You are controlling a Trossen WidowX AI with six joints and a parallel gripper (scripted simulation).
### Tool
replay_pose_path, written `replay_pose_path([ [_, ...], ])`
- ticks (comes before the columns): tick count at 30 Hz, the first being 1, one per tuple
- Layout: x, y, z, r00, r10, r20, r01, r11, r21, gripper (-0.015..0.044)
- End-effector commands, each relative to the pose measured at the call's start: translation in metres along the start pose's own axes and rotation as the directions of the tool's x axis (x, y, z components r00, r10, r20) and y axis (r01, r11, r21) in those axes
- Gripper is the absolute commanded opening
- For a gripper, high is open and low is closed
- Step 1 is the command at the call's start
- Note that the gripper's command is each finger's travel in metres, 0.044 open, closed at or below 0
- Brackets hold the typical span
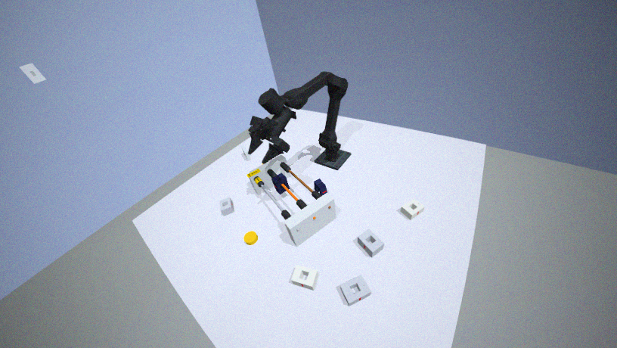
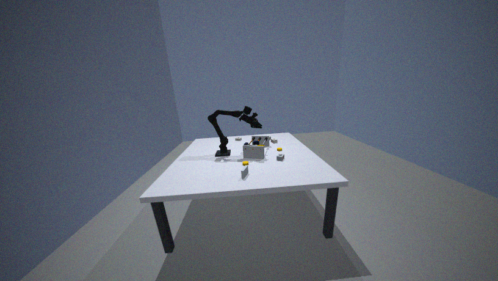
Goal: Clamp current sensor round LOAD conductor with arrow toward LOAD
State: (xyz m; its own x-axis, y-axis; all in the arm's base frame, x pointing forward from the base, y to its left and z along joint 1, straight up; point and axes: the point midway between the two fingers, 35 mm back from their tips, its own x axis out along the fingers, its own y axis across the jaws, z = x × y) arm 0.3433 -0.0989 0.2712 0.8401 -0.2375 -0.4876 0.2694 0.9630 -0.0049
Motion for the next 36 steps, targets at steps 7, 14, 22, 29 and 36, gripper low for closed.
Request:
replay_pose_path([
  [7,0.007,-0.103,-0.056,0.802,-0.118,-0.585,0.254,0.955,0.155,0.0440],
  [14,0.006,-0.106,-0.058,0.791,-0.117,-0.600,0.261,0.952,0.159,0.0440],
  [22,0.006,-0.106,-0.058,0.791,-0.117,-0.600,0.261,0.952,0.159,0.0440],
  [29,0.006,-0.106,-0.058,0.791,-0.117,-0.600,0.261,0.952,0.159,0.0440],
  [36,0.006,-0.106,-0.058,0.791,-0.117,-0.600,0.261,0.952,0.159,0.0440],
])
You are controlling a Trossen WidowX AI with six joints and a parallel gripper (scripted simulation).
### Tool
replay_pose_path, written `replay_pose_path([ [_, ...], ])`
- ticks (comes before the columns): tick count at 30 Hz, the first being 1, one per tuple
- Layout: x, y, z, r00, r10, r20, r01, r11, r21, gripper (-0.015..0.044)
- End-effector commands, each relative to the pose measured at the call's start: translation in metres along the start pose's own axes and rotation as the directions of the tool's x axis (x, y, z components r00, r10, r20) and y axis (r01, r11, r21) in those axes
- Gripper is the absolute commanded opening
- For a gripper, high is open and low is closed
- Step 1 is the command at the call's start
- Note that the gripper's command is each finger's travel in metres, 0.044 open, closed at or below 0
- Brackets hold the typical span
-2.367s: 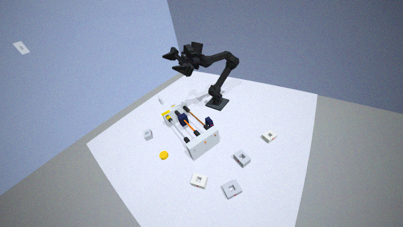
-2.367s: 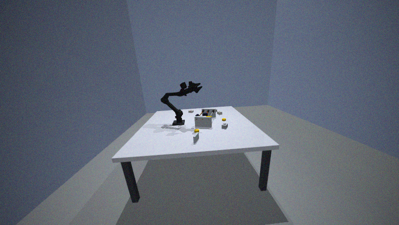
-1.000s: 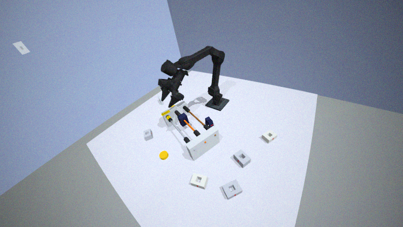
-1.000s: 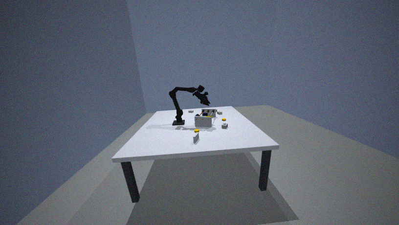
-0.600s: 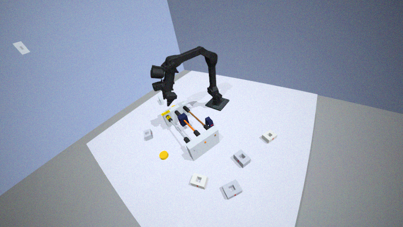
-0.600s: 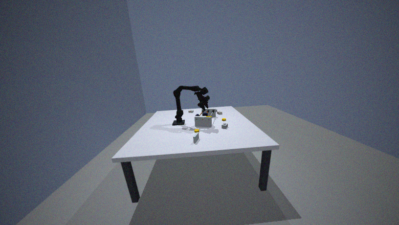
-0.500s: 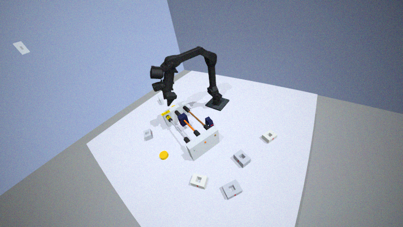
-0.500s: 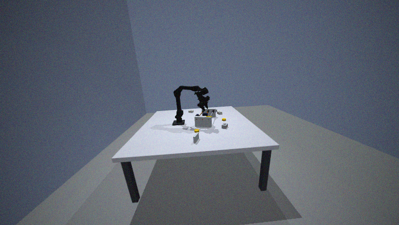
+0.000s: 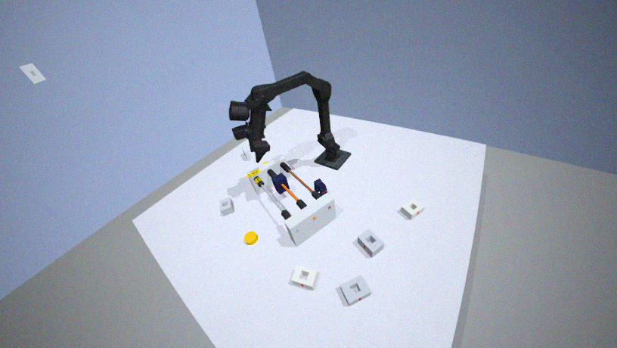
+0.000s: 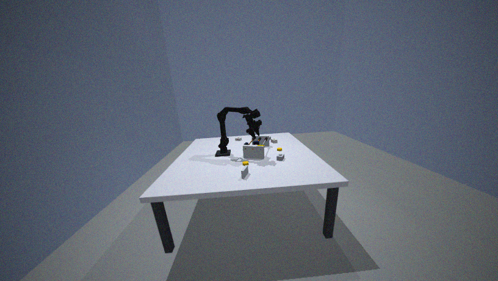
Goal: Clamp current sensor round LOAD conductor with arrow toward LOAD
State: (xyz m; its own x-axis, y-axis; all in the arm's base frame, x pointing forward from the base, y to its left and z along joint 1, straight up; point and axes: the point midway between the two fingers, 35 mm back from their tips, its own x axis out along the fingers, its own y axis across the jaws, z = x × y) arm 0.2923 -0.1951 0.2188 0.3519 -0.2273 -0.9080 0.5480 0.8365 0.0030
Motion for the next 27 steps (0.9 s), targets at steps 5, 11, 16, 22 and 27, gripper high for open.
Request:
replay_pose_path([
  [5,0.005,0.041,-0.020,0.997,0.045,-0.064,-0.068,0.903,-0.425,0.0440],
  [11,0.008,0.102,-0.064,0.981,0.088,-0.175,-0.195,0.331,-0.923,0.0440],
  [16,0.007,0.127,-0.090,0.969,0.093,-0.231,-0.225,-0.062,-0.972,0.0440],
  [22,0.004,0.150,-0.120,0.954,0.086,-0.288,-0.214,-0.480,-0.851,0.0440],
  [27,0.001,0.166,-0.147,0.940,0.071,-0.333,-0.163,-0.763,-0.625,0.0440],
])
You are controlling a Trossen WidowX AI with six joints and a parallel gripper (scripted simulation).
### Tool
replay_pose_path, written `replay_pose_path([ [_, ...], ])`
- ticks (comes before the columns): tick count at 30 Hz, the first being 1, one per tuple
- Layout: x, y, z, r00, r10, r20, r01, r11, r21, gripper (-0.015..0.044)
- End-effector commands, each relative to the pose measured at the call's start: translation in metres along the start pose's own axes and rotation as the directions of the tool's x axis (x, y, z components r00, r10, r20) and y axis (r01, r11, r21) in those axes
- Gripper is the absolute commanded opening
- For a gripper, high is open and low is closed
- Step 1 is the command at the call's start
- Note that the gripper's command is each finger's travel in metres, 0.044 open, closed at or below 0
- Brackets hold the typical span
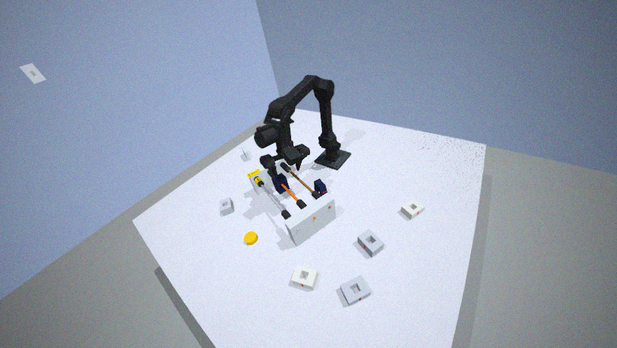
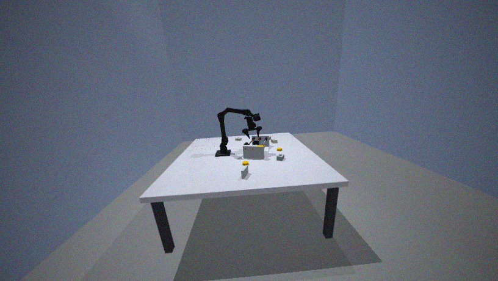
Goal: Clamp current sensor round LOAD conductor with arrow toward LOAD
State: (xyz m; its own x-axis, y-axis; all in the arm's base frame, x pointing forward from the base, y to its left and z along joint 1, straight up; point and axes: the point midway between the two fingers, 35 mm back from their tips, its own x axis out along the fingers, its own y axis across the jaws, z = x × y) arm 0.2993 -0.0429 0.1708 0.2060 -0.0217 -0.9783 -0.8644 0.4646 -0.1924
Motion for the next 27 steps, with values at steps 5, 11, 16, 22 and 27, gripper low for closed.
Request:
replay_pose_path([
  [5,0.011,0.080,0.053,0.990,0.138,-0.031,-0.085,0.407,-0.909,0.0440],
  [11,0.013,0.104,0.062,0.983,0.174,-0.055,-0.070,0.079,-0.994,0.0440],
  [16,0.013,0.104,0.062,0.983,0.174,-0.055,-0.070,0.079,-0.994,0.0440],
  [22,0.014,0.104,0.062,0.983,0.174,-0.055,-0.070,0.079,-0.994,0.0440],
  [27,0.019,0.105,0.062,0.983,0.174,-0.055,-0.070,0.079,-0.994,0.0440],
])
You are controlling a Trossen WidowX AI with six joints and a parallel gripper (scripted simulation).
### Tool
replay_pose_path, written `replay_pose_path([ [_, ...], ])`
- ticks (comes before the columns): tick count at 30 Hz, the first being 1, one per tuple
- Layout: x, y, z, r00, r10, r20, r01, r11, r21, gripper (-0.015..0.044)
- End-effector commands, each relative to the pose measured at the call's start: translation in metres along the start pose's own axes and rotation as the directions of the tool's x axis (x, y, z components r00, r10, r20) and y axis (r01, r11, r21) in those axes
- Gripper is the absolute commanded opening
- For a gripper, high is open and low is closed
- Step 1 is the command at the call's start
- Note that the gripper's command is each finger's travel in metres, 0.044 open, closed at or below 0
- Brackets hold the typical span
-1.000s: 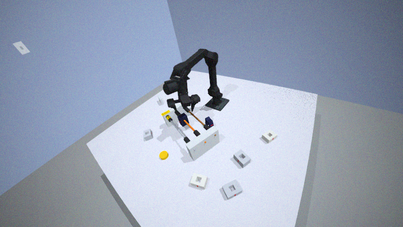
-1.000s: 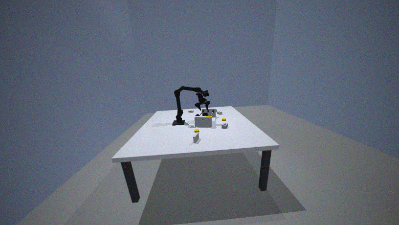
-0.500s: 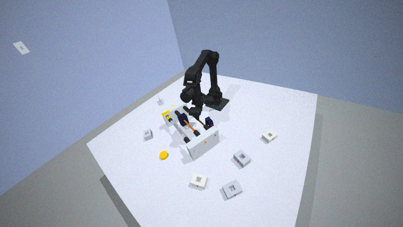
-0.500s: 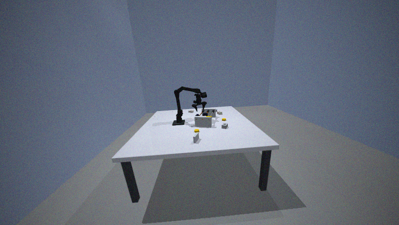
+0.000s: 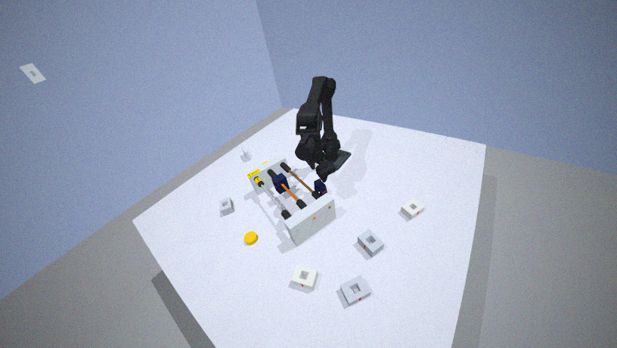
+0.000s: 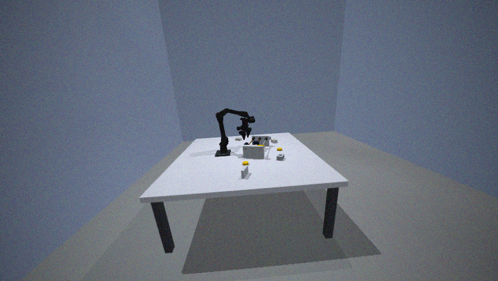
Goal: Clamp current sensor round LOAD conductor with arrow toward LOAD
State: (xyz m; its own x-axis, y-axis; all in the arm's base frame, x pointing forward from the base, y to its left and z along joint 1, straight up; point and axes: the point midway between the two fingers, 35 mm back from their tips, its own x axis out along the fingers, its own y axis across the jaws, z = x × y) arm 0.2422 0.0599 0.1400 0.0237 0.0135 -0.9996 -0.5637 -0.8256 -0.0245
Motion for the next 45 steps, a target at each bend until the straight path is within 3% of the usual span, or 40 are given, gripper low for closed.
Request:
replay_pose_path([
  [1,0.005,0.000,0.001,1.000,0.001,-0.004,-0.001,1.000,-0.030,0.0440],
  [36,0.058,0.001,0.001,1.000,0.001,-0.004,-0.001,1.000,-0.030,0.0440],
  [42,0.053,0.000,0.002,1.000,-0.004,-0.004,0.004,1.000,-0.025,0.0282],
  [45,0.053,0.000,0.002,1.000,-0.004,-0.004,0.004,1.000,-0.025,0.0262],
])
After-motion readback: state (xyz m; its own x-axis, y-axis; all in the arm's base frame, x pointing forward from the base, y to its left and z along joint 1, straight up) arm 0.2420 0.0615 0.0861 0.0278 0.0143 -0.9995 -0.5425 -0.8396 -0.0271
